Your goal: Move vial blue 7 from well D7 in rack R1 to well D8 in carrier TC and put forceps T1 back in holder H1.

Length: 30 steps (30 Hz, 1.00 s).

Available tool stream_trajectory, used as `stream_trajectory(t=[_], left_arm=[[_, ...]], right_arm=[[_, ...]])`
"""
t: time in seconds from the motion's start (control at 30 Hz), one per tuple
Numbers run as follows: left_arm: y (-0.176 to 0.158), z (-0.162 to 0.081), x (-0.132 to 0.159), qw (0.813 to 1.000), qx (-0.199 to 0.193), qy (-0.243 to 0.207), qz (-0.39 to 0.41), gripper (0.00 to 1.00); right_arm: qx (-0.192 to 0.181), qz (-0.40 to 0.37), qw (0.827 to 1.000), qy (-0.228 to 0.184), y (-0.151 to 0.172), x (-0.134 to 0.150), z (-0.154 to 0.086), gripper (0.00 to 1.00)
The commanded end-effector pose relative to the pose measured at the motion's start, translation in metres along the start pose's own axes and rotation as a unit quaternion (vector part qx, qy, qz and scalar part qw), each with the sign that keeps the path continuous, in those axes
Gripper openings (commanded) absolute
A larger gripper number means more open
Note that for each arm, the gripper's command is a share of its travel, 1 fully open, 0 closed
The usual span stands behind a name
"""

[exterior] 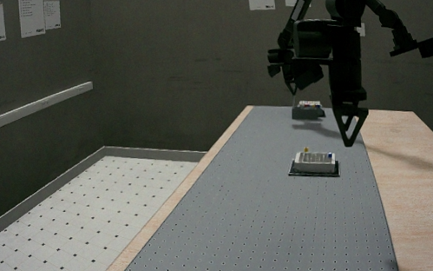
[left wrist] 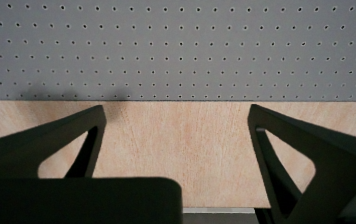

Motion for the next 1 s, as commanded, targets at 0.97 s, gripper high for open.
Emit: stream_trajectory(t=[0.97], left_arm=[[0.001, -0.002, -0.008, 1.000, -0.002, -0.008, 0.004, 1.00]], right_arm=[[0.003, -0.001, 1.000, -0.005, -0.006, 0.004, -0.061, 0.24]])
Point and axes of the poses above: on each arm, the point where the finger pads meet when closed, its own z axis out along the fingers, its own y axis across the jaws, x = y × z, the point moved 1 cm from there along -z, back along the fingers, and after that the axes turned 4 degrees about z, right-handed, at the moved point
